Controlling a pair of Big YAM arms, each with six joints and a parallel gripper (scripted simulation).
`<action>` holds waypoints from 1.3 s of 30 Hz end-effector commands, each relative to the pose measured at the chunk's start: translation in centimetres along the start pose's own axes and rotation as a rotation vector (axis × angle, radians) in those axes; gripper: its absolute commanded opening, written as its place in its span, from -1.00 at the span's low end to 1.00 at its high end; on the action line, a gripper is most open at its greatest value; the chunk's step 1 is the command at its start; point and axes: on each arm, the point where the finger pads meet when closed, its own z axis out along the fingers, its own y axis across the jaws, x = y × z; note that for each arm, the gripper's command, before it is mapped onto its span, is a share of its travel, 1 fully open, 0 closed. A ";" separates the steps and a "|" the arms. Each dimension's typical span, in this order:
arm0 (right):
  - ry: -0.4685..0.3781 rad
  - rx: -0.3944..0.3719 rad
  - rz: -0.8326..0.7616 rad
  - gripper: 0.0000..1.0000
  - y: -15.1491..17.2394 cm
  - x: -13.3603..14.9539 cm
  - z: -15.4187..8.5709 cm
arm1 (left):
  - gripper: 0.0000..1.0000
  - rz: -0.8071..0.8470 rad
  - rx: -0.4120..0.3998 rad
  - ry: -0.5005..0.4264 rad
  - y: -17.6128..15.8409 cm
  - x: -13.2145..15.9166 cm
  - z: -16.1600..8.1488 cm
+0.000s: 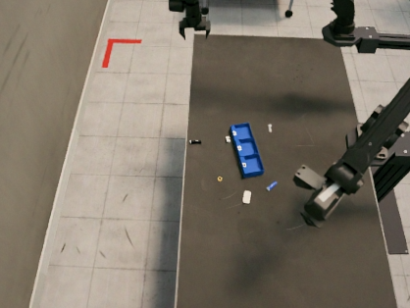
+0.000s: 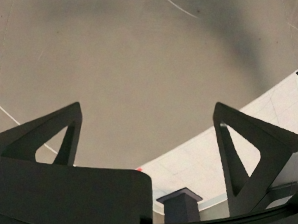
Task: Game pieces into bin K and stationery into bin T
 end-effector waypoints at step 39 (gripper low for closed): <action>0.001 -0.053 -0.715 1.00 -10.2 26.6 0.6 | 1.00 0.000 -0.003 0.001 -0.3 0.3 -0.5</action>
